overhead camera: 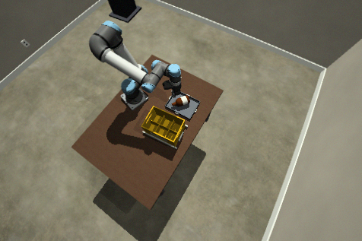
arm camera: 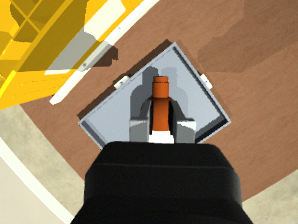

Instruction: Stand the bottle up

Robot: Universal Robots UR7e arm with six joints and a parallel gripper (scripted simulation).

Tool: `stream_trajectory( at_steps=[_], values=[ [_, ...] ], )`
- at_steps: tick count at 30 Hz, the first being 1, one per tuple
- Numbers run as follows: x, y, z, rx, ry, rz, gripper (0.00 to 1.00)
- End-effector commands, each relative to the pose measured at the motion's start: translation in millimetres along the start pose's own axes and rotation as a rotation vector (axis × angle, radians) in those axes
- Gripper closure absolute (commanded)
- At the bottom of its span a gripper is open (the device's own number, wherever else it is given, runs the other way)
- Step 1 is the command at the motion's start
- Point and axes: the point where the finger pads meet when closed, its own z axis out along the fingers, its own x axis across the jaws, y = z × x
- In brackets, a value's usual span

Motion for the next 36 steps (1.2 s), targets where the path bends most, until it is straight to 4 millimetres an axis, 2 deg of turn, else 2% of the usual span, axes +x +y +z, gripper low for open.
stream_trajectory(
  at_steps=[1,32,33,36],
  values=[
    [0.8,-0.2,-0.2,-0.001,0.000,-0.001,1.00],
    [0.8,-0.2,-0.2,-0.001,0.000,-0.001,1.00],
    [0.8,-0.2,-0.2,-0.001,0.000,-0.001,0.00],
    [0.8,-0.2,-0.2,-0.001,0.000,-0.001,0.00]
  ],
)
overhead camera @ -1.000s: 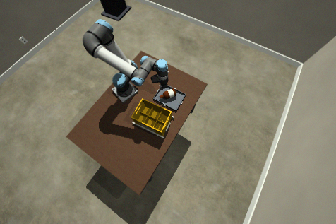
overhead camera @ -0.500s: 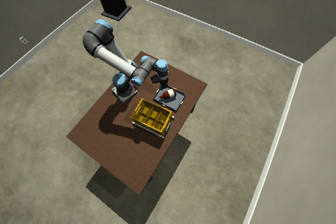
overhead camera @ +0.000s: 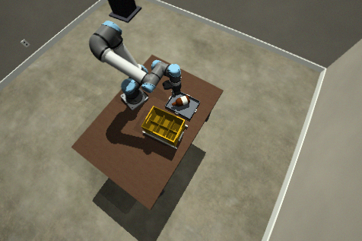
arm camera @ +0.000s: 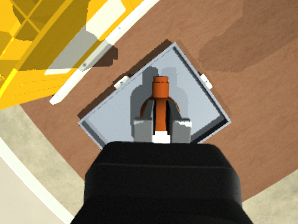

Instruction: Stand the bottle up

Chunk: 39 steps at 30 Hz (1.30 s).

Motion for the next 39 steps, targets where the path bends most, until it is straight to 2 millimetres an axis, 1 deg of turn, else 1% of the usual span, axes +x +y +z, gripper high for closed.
stream_trajectory(
  at_steps=[1,32,39],
  values=[
    [0.8,-0.2,-0.2,-0.001,0.000,-0.001,0.00],
    [0.8,-0.2,-0.1,-0.001,0.000,-0.001,0.00],
    [1.2,-0.6,4.9,0.001,0.002,-0.001,0.00]
  ],
)
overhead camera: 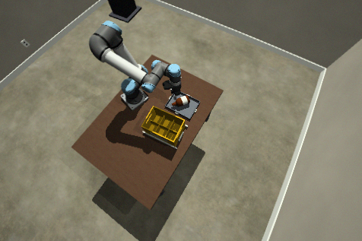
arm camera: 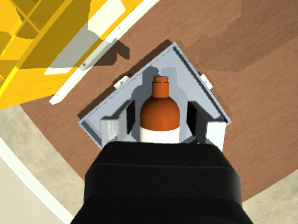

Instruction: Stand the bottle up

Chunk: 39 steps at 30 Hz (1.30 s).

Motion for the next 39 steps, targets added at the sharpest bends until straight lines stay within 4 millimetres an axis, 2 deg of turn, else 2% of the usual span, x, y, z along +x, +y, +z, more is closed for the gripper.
stream_trajectory(
  at_steps=[1,9,18,20,34,39],
  values=[
    [1.1,-0.6,5.8,0.002,0.003,-0.001,0.00],
    [0.9,-0.7,16.7,0.002,0.003,0.000,0.00],
    [0.9,-0.9,44.3,0.002,0.003,0.000,0.00],
    [0.9,-0.9,44.3,0.002,0.003,0.000,0.00],
    [1.2,-0.9,92.2,0.002,0.003,0.000,0.00],
    [1.3,-0.8,100.0,0.002,0.003,0.000,0.00]
  ],
)
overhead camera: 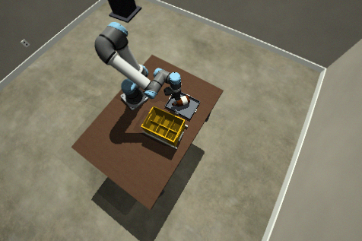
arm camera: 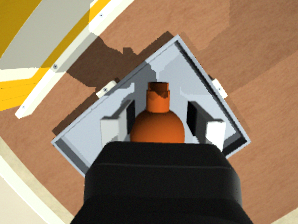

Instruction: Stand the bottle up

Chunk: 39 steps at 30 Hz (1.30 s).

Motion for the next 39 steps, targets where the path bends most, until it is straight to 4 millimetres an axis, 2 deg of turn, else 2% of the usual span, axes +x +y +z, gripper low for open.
stream_trajectory(
  at_steps=[1,12,39],
  values=[
    [-2.0,1.9,14.3,-0.005,-0.005,0.000,0.00],
    [-2.1,1.9,28.5,-0.005,-0.005,0.000,0.00],
    [-2.8,2.5,28.3,-0.006,-0.006,0.001,0.00]
  ],
)
